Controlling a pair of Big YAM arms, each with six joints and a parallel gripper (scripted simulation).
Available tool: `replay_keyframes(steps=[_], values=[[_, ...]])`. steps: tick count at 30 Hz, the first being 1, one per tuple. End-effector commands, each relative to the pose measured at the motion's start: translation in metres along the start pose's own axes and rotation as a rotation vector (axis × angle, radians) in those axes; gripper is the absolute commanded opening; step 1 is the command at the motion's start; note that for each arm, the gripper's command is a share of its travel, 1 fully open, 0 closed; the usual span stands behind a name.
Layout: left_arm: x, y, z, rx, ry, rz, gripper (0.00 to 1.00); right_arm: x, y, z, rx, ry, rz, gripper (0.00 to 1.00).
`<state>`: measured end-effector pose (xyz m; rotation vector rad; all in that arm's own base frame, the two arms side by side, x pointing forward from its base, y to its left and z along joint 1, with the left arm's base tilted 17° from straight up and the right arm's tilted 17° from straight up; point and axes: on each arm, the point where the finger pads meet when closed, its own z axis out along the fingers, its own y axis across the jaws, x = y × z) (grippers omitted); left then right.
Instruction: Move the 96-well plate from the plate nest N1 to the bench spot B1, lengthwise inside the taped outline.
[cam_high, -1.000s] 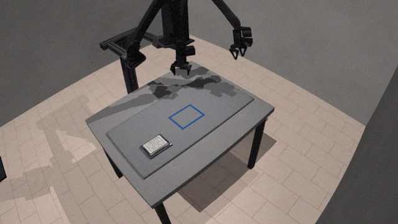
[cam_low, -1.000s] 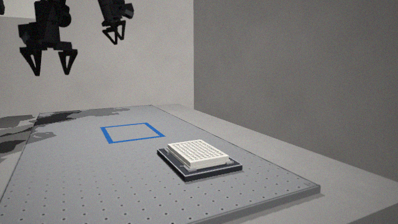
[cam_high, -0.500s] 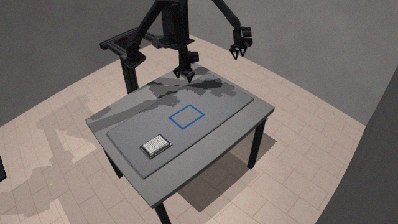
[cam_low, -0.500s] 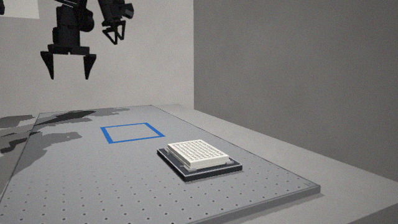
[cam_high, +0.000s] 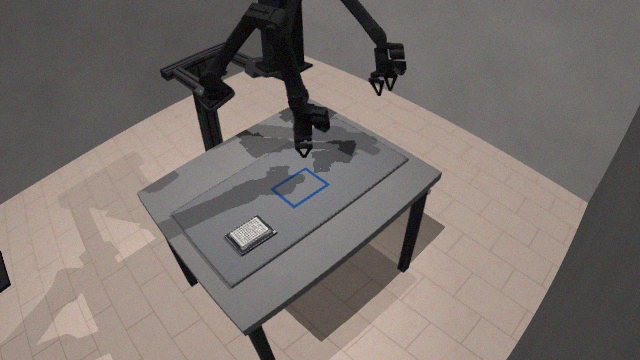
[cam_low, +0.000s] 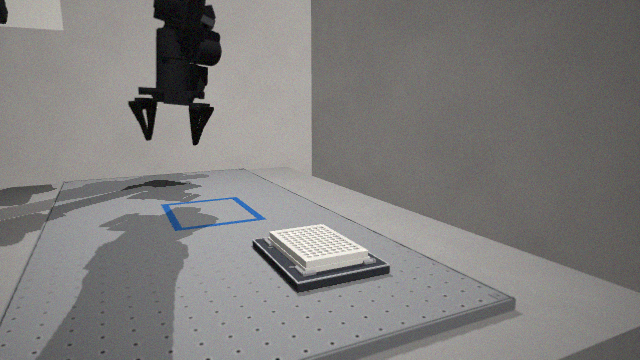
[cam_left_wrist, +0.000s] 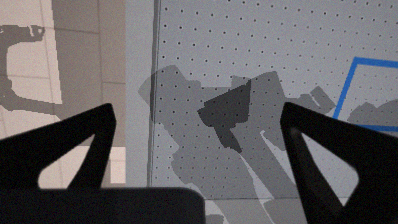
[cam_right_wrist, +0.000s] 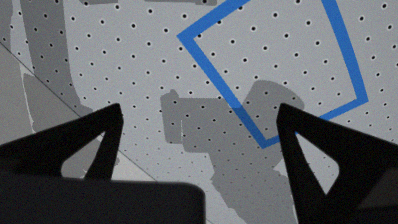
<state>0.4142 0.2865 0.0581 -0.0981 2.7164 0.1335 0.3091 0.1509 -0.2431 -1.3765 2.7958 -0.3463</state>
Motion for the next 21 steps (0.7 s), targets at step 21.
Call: replay_keyframes(steps=[21], values=[[-0.033,-0.118,0.078,0.021,-0.118,0.179,1.00,0.064,-0.209,0.028,-0.004,-0.071,1.488,1.00]])
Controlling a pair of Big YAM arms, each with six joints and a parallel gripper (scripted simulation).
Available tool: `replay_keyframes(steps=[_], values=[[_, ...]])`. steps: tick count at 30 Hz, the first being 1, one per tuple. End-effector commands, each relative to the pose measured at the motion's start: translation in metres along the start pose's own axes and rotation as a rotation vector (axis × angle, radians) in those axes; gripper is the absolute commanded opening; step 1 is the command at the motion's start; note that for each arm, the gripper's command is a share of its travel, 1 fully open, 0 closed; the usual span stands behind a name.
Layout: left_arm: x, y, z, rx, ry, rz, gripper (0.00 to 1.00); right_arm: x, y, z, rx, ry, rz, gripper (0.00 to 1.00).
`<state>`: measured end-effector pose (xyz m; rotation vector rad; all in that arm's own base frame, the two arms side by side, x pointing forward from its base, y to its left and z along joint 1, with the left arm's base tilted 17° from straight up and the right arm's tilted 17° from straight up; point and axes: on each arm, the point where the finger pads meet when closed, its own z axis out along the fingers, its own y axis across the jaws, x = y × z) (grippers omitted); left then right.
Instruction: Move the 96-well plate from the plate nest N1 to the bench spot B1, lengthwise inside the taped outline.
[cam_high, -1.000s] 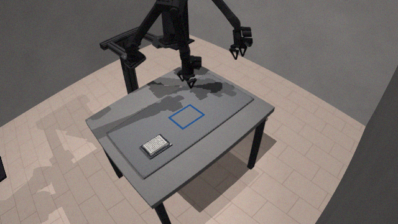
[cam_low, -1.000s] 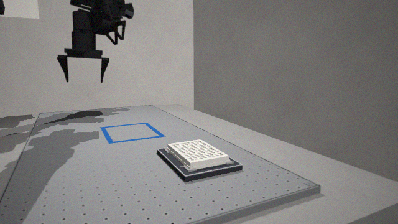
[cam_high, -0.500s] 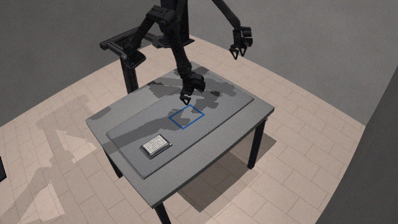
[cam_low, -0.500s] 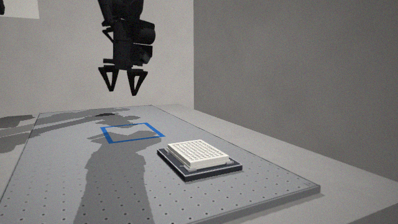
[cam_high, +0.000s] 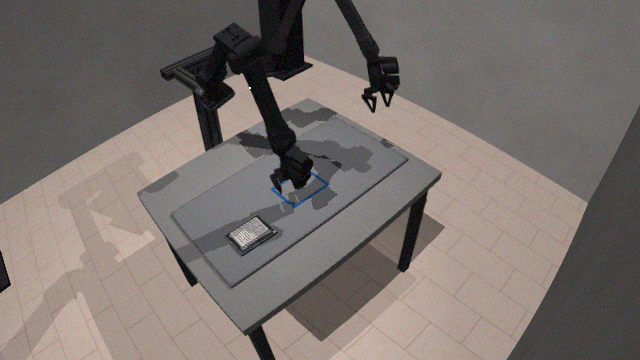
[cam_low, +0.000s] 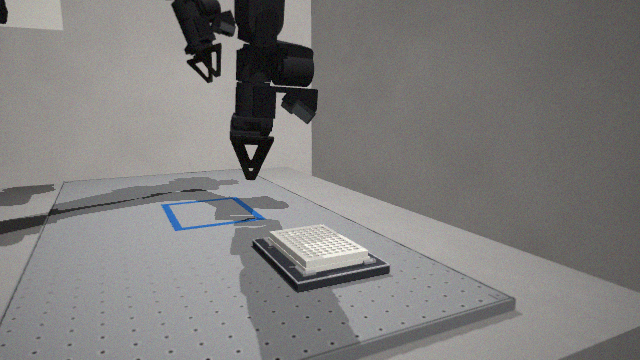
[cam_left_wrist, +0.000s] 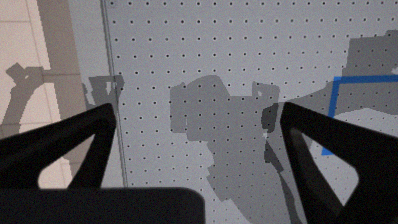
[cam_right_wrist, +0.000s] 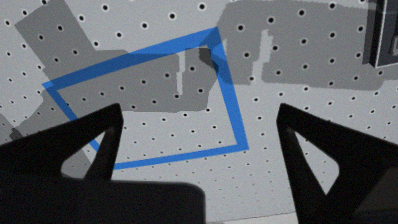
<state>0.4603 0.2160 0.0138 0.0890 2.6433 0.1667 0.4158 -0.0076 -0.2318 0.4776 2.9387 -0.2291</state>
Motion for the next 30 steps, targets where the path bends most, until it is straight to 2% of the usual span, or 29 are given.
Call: replay_keyframes(steps=[1,3,7,14,17,19,23,27,30], values=[[-0.016,-0.038,0.028,0.016,-0.040,0.045,1.00,-0.027,-0.014,-0.002,-0.012,-0.036,0.248,1.00],[-0.028,-0.049,0.033,0.012,-0.071,0.065,1.00,-0.027,-0.023,0.003,-0.004,-0.024,0.316,1.00],[-0.024,-0.130,0.062,0.046,-0.130,0.170,1.00,-0.060,-0.066,0.001,-0.015,-0.062,0.578,1.00],[-0.005,-0.273,0.081,0.120,-0.282,0.344,1.00,-0.082,-0.137,0.010,-0.011,-0.078,0.960,1.00],[0.022,-0.346,0.073,0.179,-0.374,0.430,1.00,-0.092,-0.172,0.010,-0.013,-0.099,1.127,1.00],[0.022,-0.346,0.073,0.179,-0.374,0.430,1.00,-0.092,-0.172,0.010,-0.013,-0.099,1.127,1.00],[0.064,-0.417,0.051,0.260,-0.476,0.524,1.00,-0.089,-0.202,0.019,-0.006,-0.095,1.255,1.00],[0.104,-0.463,0.024,0.336,-0.556,0.594,1.00,-0.090,-0.218,0.020,-0.004,-0.100,1.288,1.00],[0.127,-0.494,0.001,0.400,-0.633,0.634,1.00,-0.091,-0.214,0.020,-0.008,-0.100,1.276,1.00]])
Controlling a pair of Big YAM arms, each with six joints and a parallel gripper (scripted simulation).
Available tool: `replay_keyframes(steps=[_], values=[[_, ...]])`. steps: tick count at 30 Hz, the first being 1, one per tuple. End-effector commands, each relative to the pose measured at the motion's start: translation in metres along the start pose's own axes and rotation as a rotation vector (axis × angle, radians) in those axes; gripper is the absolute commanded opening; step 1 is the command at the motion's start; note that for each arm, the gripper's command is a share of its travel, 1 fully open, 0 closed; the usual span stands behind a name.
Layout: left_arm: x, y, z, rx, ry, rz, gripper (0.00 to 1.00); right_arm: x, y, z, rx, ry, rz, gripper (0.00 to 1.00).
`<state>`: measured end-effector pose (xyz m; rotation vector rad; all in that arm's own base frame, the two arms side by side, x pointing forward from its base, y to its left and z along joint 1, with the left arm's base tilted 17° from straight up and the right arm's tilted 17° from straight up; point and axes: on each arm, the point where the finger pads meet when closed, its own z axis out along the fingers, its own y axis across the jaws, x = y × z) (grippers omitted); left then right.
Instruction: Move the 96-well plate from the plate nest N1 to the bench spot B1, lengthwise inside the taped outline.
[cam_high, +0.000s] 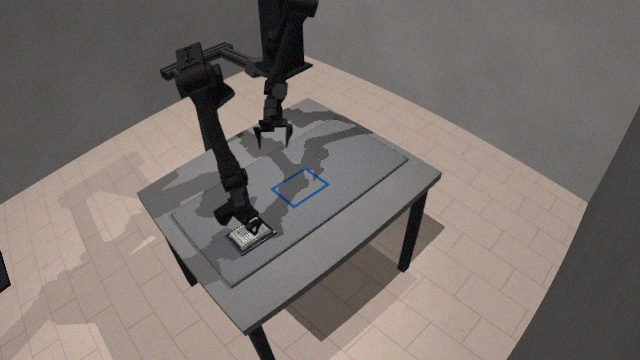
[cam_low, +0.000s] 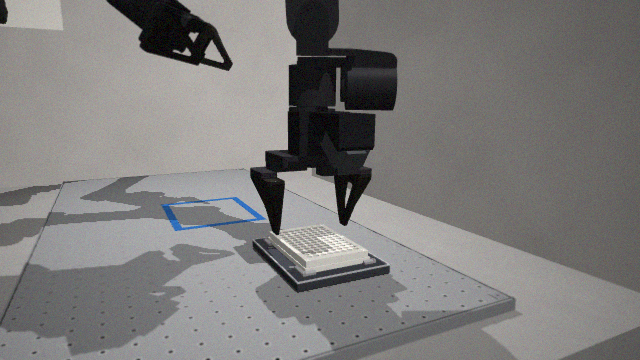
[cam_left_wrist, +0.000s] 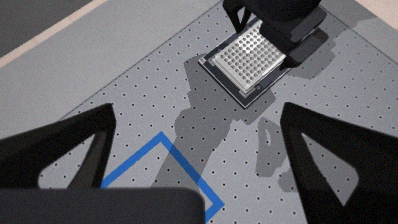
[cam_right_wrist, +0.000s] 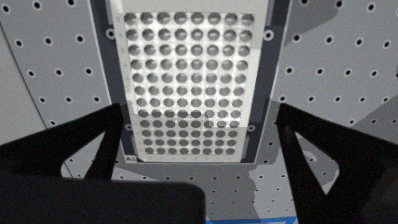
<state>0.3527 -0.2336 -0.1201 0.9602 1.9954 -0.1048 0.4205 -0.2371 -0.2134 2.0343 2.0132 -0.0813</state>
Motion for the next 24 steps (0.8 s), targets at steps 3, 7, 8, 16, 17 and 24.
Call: replay_keyframes(steps=[3,7,8,16,17,24], values=[[-0.018,-0.057,-0.021,0.052,-0.145,0.027,1.00,-0.003,0.014,-0.002,-0.033,-0.011,0.021,1.00],[-0.019,-0.071,-0.031,0.074,-0.170,0.042,1.00,-0.003,0.014,-0.002,-0.032,-0.012,0.021,1.00],[-0.019,-0.076,-0.034,0.083,-0.179,0.048,1.00,-0.003,0.014,-0.002,-0.032,-0.012,0.021,1.00],[-0.022,-0.081,-0.040,0.087,-0.194,0.066,1.00,-0.003,0.014,-0.002,-0.032,-0.012,0.021,1.00],[-0.023,-0.081,-0.040,0.087,-0.196,0.066,1.00,-0.003,0.014,-0.002,-0.032,-0.012,0.021,1.00],[-0.023,-0.081,-0.041,0.088,-0.195,0.066,1.00,0.003,0.008,0.013,-0.014,-0.004,0.029,1.00]])
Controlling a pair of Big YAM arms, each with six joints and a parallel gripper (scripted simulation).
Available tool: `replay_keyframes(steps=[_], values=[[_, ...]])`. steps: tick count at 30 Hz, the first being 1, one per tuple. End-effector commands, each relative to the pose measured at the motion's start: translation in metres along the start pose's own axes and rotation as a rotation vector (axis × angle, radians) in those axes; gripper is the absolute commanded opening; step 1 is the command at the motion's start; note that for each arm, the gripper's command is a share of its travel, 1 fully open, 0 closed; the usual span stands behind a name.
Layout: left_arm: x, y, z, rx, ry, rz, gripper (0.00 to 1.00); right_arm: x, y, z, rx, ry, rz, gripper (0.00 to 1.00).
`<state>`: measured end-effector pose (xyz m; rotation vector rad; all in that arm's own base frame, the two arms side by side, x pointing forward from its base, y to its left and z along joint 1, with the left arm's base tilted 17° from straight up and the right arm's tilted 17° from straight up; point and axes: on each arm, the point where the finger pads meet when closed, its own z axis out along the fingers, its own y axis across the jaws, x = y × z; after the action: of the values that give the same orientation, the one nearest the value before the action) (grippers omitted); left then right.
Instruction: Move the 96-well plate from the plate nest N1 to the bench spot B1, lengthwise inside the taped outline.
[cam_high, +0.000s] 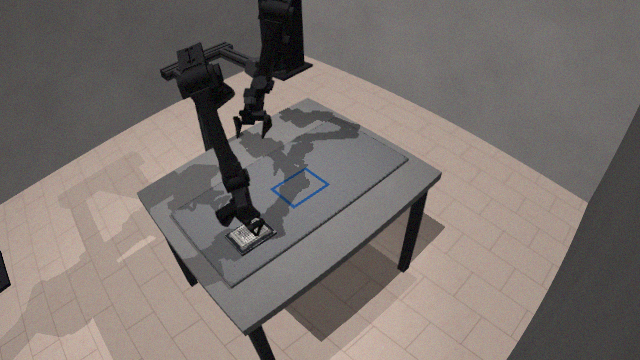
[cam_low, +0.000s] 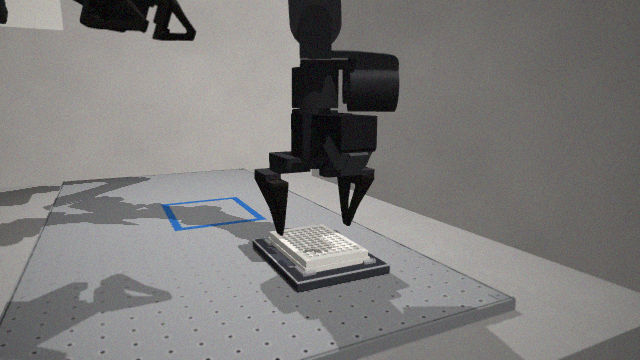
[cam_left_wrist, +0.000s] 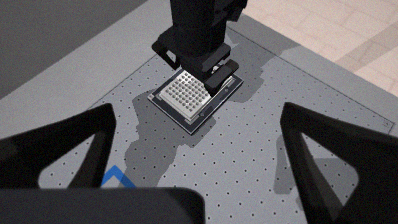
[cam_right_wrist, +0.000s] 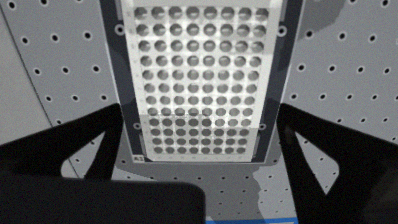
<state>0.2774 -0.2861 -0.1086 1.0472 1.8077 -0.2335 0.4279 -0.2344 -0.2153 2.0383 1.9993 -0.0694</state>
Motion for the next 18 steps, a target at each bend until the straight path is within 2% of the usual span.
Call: replay_keyframes(steps=[1,12,18], values=[[-0.006,0.002,-0.003,-0.006,-0.023,-0.006,1.00,-0.001,0.002,0.012,-0.004,-0.004,0.019,1.00],[-0.006,0.002,-0.003,-0.006,-0.023,-0.006,1.00,-0.001,0.002,0.027,-0.003,-0.004,0.006,1.00],[-0.006,0.002,-0.003,-0.006,-0.023,-0.006,1.00,-0.002,0.004,0.025,-0.007,-0.005,0.005,0.94]])
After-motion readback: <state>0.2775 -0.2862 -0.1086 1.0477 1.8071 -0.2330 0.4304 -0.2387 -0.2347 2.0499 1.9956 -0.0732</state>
